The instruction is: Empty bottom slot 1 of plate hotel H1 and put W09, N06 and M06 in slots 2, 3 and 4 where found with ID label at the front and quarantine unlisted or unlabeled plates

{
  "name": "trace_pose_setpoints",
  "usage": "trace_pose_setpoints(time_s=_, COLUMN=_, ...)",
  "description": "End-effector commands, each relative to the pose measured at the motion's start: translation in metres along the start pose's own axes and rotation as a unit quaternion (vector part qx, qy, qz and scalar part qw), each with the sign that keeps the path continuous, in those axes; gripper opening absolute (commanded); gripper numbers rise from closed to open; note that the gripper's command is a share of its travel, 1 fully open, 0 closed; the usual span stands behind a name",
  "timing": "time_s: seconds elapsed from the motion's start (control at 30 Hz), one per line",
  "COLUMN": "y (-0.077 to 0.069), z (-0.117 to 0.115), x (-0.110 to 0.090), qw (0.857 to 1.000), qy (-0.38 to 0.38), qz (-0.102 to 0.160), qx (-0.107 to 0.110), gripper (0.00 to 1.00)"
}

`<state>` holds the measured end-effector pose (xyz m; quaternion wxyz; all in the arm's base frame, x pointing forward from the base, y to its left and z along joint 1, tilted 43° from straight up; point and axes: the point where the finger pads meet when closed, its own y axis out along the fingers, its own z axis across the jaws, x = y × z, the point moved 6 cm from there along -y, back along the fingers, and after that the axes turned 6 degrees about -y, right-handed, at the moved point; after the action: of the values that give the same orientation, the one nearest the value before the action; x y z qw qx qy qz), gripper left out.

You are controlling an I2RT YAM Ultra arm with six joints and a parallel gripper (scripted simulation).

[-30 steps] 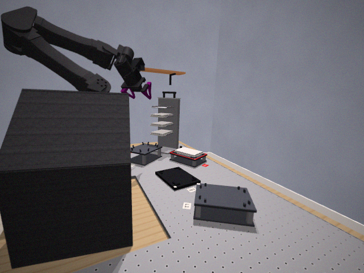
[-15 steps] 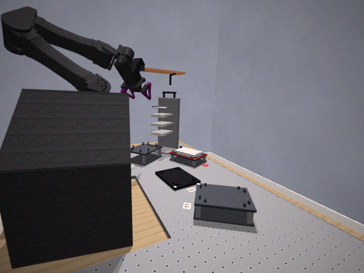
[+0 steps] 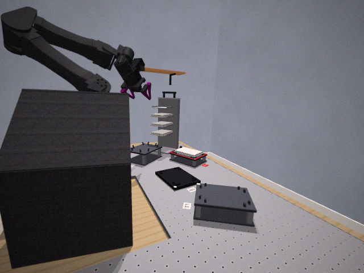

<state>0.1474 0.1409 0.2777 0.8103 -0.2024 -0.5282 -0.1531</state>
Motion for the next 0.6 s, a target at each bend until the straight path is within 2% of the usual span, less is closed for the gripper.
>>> trace_pose_setpoints(time_s=0.0, y=-0.008, z=0.006, x=0.013, qw=1.0, qy=-0.016, qz=-0.019, qx=-0.002, gripper=1.0)
trace_pose_setpoints(time_s=0.23, y=-0.008, z=0.006, x=0.013, qw=1.0, qy=-0.016, qz=-0.019, qx=-0.002, gripper=1.0)
trace_pose_setpoints(time_s=0.27, y=-0.001, z=0.001, x=0.014, qw=1.0, qy=-0.009, qz=-0.013, qx=-0.006, gripper=1.0)
trace_pose_setpoints(time_s=0.3, y=0.002, z=0.004, x=0.014, qw=1.0, qy=-0.009, qz=-0.013, qx=0.001, gripper=1.0)
trace_pose_setpoints(time_s=0.57, y=0.012, z=0.003, x=0.017, qw=1.0, qy=-0.008, qz=-0.014, qx=0.001, gripper=1.0)
